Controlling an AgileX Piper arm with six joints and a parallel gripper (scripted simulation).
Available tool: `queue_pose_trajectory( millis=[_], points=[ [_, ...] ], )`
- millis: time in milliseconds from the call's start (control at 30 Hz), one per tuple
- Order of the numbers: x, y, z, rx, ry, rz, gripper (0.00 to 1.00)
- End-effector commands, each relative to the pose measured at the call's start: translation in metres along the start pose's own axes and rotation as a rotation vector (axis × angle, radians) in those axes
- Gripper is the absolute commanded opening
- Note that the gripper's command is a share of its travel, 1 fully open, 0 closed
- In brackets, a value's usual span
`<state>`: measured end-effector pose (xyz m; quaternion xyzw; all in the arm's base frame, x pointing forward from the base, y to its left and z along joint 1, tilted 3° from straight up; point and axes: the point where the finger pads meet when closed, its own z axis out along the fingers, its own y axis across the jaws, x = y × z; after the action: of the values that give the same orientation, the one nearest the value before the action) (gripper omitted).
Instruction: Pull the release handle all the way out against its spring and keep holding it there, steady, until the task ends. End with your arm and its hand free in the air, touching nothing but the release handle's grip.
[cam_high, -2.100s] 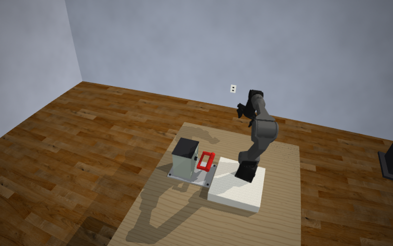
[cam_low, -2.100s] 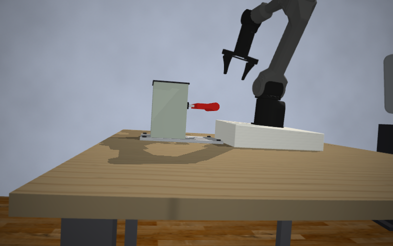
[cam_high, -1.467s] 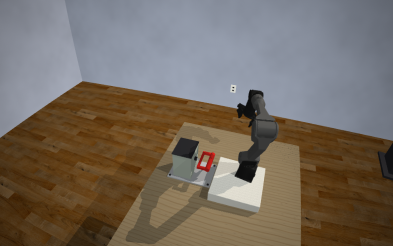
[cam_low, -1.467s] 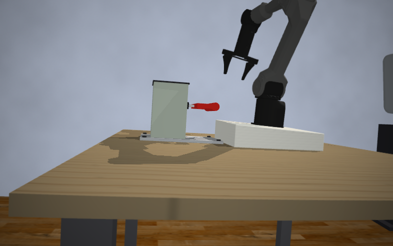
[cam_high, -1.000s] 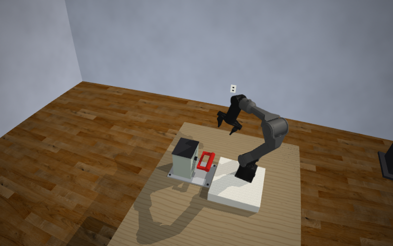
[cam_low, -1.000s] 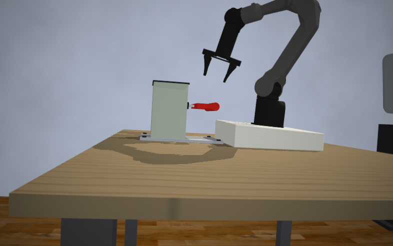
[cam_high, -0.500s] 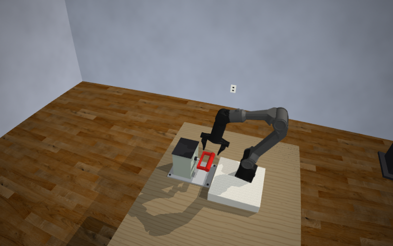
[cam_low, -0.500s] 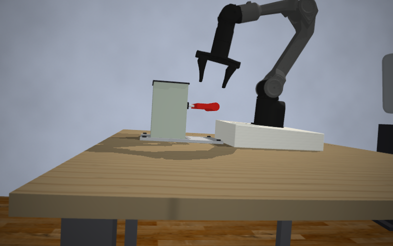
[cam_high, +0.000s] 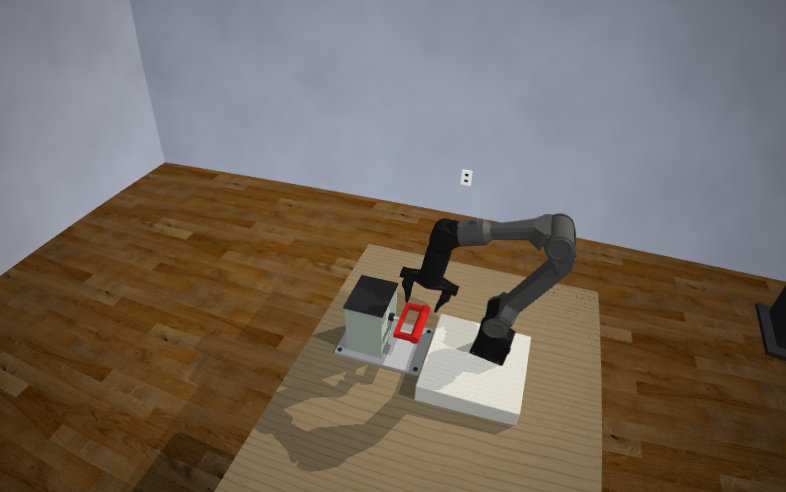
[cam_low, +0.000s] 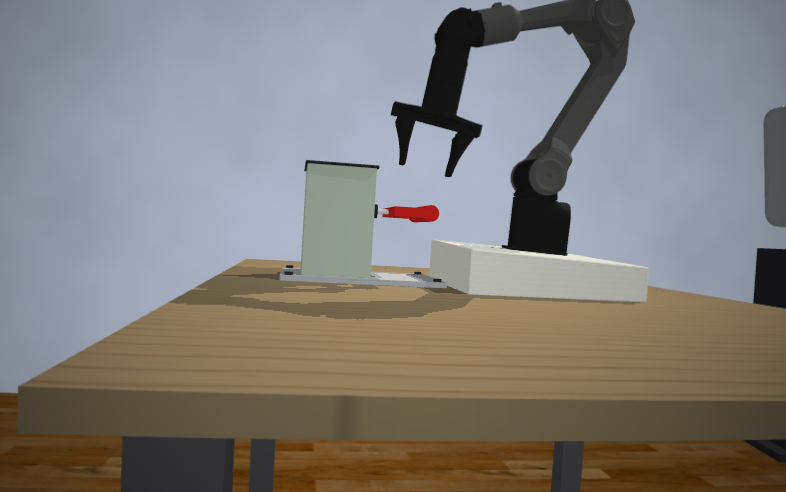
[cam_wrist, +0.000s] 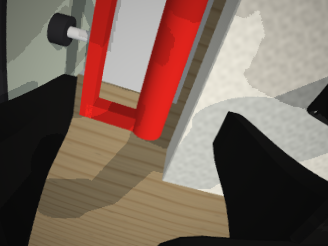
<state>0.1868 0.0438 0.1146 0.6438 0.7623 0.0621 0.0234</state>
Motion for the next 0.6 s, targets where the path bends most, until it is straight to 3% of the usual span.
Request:
queue_pose_trajectory(
  millis=[0, 567],
  points=[
    [-0.0005, 0.0004, 0.0006, 0.005, -0.001, 0.000, 1.00],
    [-0.0010, -0.0003, 0.0085, 0.063, -0.005, 0.000, 1.00]
  ],
)
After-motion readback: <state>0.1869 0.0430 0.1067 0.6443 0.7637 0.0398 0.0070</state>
